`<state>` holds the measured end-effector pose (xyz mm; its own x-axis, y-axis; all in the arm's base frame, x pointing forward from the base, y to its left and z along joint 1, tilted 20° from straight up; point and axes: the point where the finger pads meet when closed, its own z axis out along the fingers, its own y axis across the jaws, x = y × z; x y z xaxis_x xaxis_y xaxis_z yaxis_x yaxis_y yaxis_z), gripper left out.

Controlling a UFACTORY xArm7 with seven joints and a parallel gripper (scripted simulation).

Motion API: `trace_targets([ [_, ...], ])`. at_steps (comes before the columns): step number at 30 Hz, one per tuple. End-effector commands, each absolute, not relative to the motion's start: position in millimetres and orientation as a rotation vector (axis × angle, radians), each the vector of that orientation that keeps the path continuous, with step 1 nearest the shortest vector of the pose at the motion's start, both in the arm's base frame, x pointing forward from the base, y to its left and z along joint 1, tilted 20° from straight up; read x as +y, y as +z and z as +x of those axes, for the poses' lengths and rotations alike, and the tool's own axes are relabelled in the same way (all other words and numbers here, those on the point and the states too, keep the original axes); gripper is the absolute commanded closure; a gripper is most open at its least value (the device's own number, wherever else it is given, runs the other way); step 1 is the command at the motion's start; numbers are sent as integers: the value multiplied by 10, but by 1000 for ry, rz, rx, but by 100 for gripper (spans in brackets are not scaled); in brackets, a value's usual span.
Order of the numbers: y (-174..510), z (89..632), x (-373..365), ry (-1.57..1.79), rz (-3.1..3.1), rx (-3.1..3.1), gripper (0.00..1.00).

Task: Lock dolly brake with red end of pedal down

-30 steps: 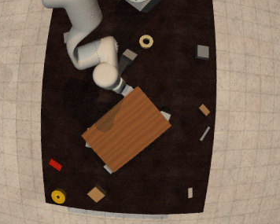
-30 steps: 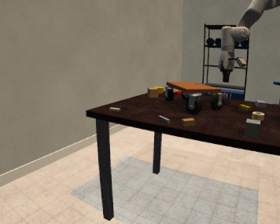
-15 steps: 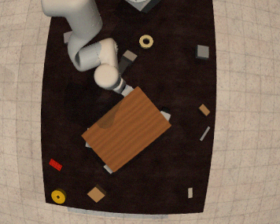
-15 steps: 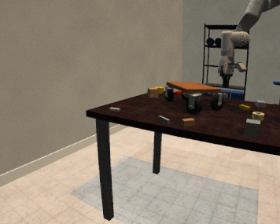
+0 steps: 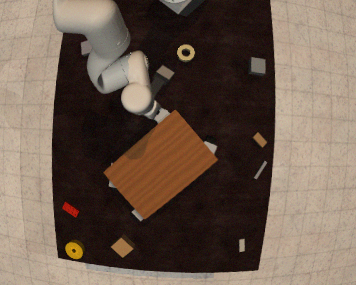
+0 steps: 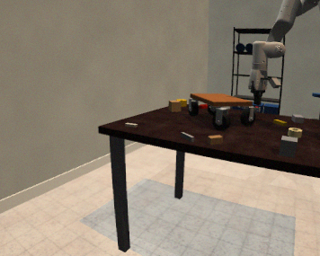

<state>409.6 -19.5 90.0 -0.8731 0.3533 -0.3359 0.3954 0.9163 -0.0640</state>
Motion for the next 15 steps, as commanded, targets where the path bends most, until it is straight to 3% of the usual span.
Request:
trace_targets([
  [1,885,4118,-197,-186,552,2754,100],
  [15,819,4138,-210,-185,552,2754,100],
])
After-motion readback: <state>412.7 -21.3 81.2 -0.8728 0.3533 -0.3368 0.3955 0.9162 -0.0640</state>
